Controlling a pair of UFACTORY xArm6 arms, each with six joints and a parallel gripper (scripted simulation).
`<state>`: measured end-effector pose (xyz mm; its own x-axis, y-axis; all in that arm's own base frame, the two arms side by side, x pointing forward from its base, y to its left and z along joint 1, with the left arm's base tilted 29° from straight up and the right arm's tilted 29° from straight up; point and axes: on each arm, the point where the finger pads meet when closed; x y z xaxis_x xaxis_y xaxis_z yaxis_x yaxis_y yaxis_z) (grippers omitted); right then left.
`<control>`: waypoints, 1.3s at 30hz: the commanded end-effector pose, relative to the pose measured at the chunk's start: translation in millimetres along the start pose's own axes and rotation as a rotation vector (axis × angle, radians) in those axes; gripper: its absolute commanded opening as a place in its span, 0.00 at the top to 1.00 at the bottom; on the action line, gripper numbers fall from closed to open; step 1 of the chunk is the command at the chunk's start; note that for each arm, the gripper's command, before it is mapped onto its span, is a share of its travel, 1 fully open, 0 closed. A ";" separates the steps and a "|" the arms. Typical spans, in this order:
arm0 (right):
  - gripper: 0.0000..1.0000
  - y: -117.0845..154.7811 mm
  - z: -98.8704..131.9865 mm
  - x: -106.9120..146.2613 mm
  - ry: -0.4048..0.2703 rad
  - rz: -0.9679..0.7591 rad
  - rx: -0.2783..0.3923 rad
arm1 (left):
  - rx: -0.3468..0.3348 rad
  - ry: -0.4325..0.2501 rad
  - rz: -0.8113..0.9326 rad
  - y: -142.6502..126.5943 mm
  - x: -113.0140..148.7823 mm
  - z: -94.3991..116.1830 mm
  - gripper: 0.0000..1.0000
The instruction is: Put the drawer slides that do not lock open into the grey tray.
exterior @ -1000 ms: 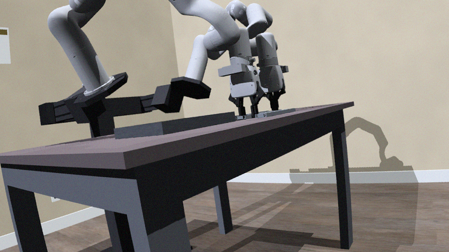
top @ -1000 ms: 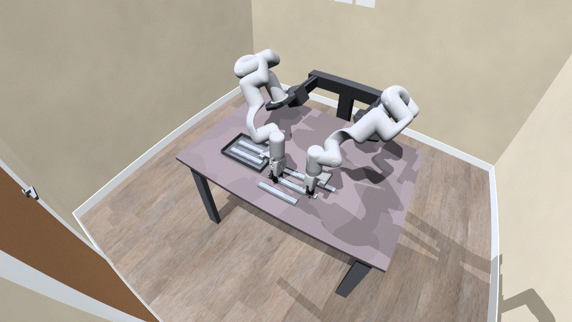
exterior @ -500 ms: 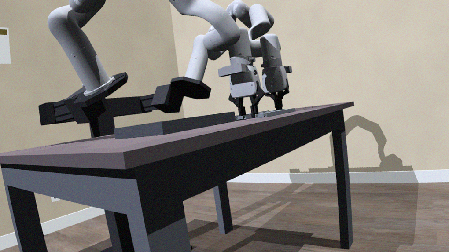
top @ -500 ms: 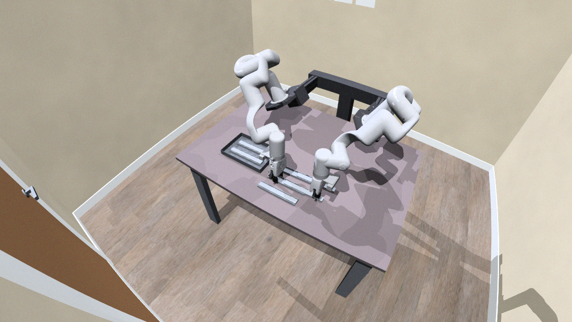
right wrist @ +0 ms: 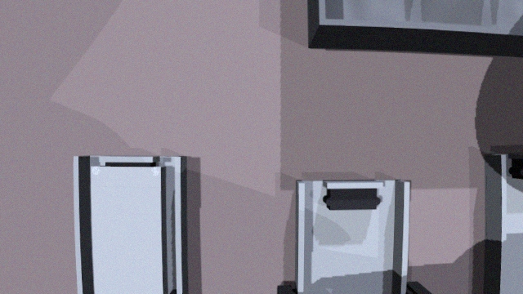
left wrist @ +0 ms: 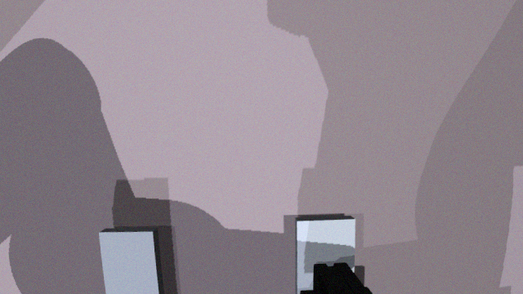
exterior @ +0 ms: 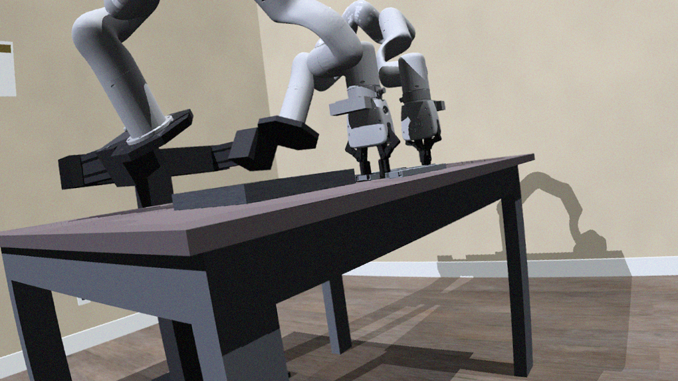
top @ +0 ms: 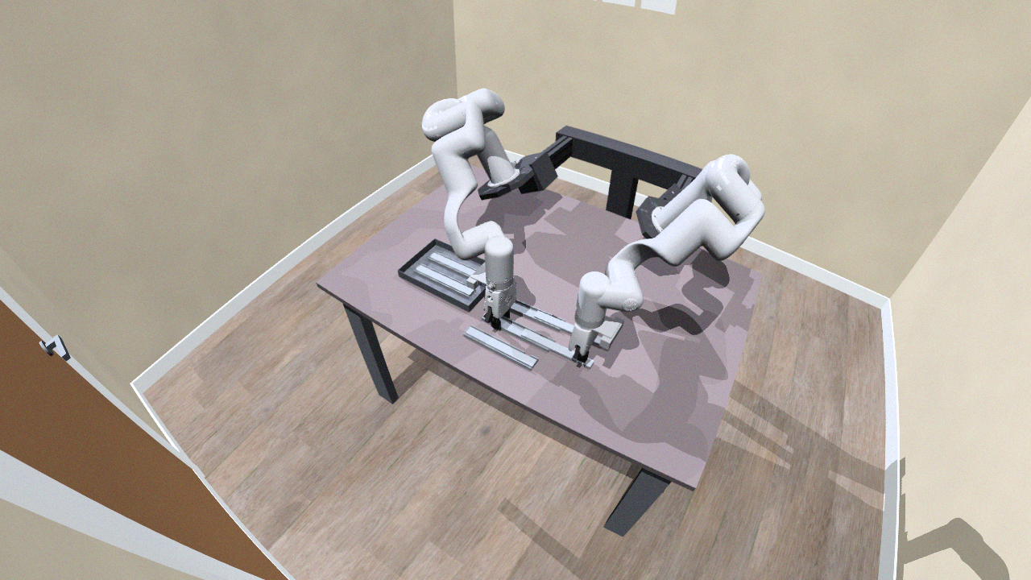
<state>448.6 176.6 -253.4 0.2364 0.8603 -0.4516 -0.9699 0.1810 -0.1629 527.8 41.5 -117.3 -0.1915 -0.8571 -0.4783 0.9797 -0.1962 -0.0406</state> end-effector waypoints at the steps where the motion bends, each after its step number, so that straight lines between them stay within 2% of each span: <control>1: 1.00 -1.5 1.8 1.2 -0.003 -0.001 -0.003 | 0.003 0.000 0.001 -0.3 -6.7 1.2 1.00; 13: 1.00 -1.5 1.7 1.1 -0.003 -0.001 -0.003 | 0.003 0.000 0.001 -1.7 -12.1 1.1 1.00; 39: 1.00 -1.5 1.7 1.1 -0.003 -0.001 -0.003 | 0.003 0.000 0.001 2.0 3.0 0.8 1.00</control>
<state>448.7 176.4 -253.3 0.2370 0.8601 -0.4517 -0.9698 0.1815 -0.1631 528.4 40.0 -118.1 -0.1904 -0.8570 -0.4788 0.9799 -0.1956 -0.0395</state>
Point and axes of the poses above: on each arm, the point where the finger pads meet when closed, its own z axis back along the fingers, its own y axis across the jaws, x = y × z, and after that the axes turned 14 degrees about -z, right-handed
